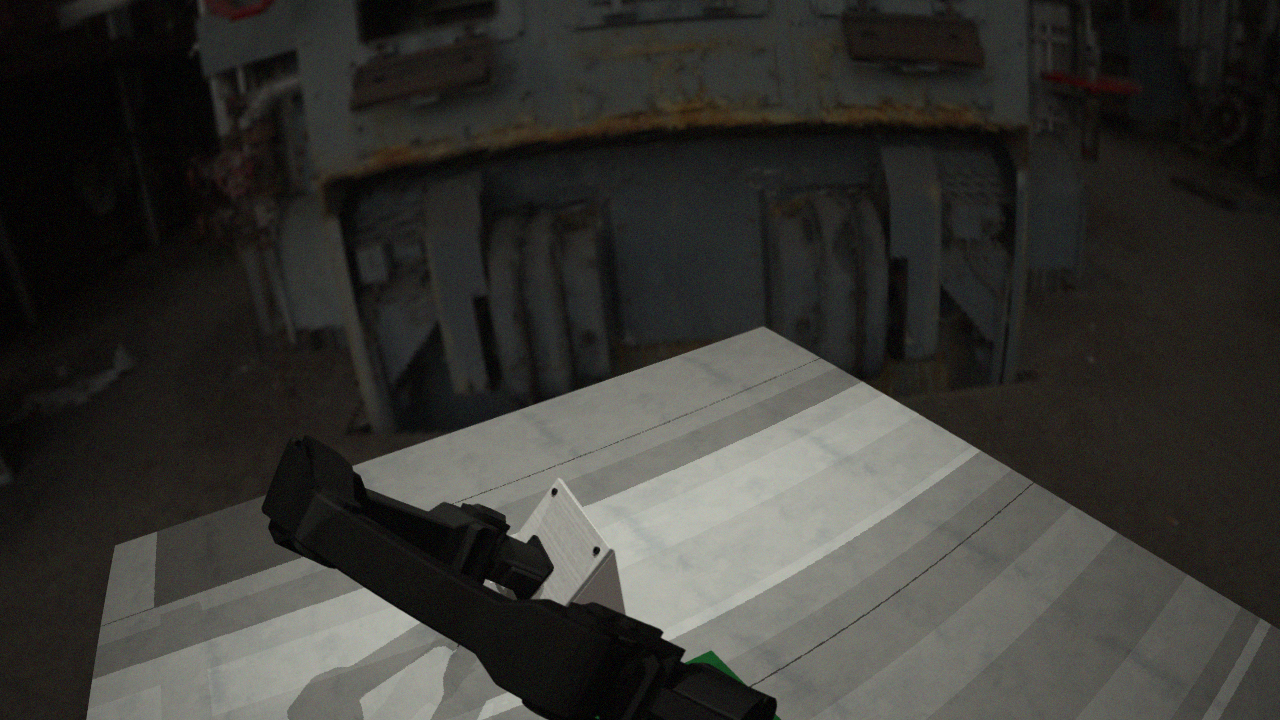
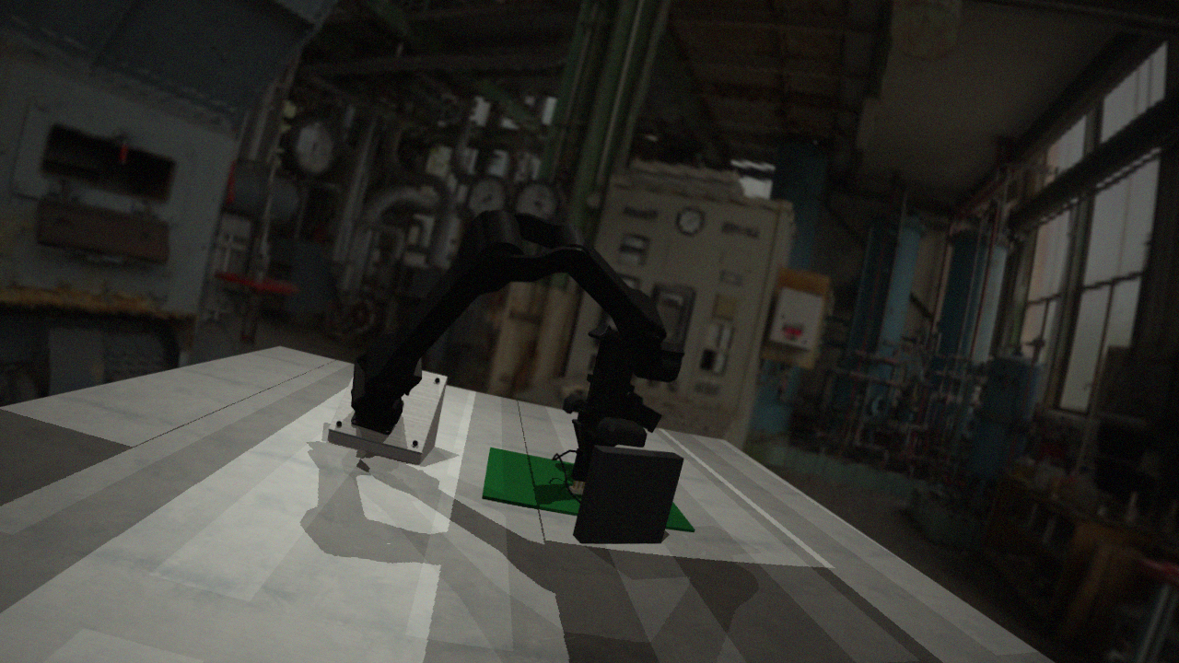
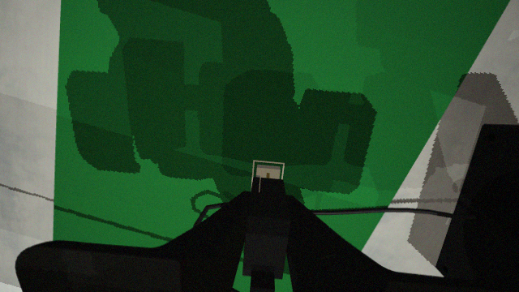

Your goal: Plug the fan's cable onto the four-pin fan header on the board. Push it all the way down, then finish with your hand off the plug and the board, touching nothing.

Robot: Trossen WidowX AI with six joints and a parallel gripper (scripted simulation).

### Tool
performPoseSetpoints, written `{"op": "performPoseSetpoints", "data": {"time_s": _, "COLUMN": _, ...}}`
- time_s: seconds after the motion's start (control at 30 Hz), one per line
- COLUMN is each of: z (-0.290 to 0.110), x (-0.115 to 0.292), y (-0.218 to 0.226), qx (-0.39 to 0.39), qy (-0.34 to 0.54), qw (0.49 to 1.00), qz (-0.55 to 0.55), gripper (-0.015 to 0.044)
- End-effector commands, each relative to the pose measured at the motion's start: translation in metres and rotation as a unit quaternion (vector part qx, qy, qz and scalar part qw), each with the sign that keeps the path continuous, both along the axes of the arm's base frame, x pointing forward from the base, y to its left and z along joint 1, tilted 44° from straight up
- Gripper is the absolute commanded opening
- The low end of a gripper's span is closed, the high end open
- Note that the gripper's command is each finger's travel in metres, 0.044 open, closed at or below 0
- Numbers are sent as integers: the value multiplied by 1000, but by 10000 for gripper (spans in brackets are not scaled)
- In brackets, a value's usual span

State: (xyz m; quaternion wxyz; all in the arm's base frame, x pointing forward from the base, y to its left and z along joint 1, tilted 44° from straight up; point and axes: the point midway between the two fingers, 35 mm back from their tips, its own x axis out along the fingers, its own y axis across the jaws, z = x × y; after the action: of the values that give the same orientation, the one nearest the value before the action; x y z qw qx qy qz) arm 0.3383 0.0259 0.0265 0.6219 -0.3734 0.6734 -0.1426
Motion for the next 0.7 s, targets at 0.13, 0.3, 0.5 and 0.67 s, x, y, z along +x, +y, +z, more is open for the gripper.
{"op": "performPoseSetpoints", "data": {"time_s": 0.13, "z": -2, "x": 1, "y": -2, "qx": -3, "qy": 0, "qw": 1000, "qz": 2, "gripper": 0}}
{"op": "performPoseSetpoints", "data": {"time_s": 0.3, "z": -4, "x": 1, "y": -5, "qx": -3, "qy": 0, "qw": 1000, "qz": 2, "gripper": 0}}
{"op": "performPoseSetpoints", "data": {"time_s": 0.5, "z": -7, "x": 1, "y": -8, "qx": -3, "qy": 0, "qw": 1000, "qz": 2, "gripper": 0}}
{"op": "performPoseSetpoints", "data": {"time_s": 0.67, "z": -10, "x": 1, "y": -10, "qx": -3, "qy": 0, "qw": 1000, "qz": 2, "gripper": 0}}
